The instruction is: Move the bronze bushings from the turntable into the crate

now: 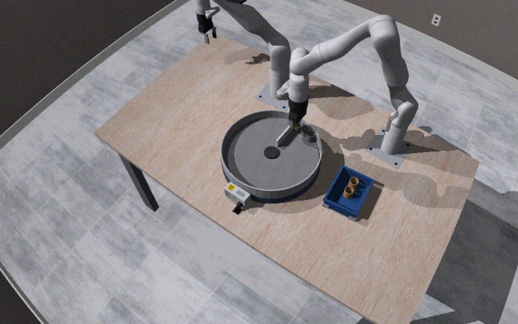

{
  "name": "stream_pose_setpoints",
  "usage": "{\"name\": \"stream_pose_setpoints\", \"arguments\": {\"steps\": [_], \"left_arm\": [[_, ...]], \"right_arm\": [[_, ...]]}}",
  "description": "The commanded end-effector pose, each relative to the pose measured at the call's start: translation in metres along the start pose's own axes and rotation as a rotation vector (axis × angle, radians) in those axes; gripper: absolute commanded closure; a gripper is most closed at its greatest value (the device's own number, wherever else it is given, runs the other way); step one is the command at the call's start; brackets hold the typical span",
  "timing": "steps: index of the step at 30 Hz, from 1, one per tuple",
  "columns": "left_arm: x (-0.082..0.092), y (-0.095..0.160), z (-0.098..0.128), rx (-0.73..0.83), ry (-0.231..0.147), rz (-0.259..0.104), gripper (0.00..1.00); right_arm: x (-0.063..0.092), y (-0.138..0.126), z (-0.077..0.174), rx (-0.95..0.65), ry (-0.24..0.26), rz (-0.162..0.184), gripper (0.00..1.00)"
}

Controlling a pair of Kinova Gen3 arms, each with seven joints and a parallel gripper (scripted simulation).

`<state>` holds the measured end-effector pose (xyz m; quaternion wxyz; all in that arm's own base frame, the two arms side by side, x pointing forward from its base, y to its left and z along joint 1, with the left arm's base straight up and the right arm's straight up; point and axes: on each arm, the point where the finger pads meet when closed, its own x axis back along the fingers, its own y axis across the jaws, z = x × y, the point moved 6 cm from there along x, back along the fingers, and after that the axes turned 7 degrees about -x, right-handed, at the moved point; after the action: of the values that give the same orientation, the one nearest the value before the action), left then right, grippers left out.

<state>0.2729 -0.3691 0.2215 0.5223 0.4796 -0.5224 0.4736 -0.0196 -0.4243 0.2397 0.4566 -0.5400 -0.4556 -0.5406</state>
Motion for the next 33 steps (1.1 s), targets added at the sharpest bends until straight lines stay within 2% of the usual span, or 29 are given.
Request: {"name": "stream_pose_setpoints", "arguments": {"steps": [1, 18, 26, 33], "left_arm": [[0.001, 0.0, 0.0, 0.0, 0.001, 0.001, 1.0], [0.001, -0.002, -0.006, 0.0, 0.001, 0.001, 1.0], [0.001, -0.005, -0.018, 0.0, 0.001, 0.001, 1.0], [0.0, -0.012, -0.043, 0.0, 0.001, 0.001, 1.0]], "right_arm": [[0.001, 0.0, 0.0, 0.0, -0.002, -0.001, 0.0], [0.001, 0.0, 0.0, 0.0, -0.002, -0.001, 0.0], [0.001, 0.0, 0.0, 0.0, -0.002, -0.001, 0.0], [0.001, 0.0, 0.0, 0.0, -0.002, -0.001, 0.0]]}}
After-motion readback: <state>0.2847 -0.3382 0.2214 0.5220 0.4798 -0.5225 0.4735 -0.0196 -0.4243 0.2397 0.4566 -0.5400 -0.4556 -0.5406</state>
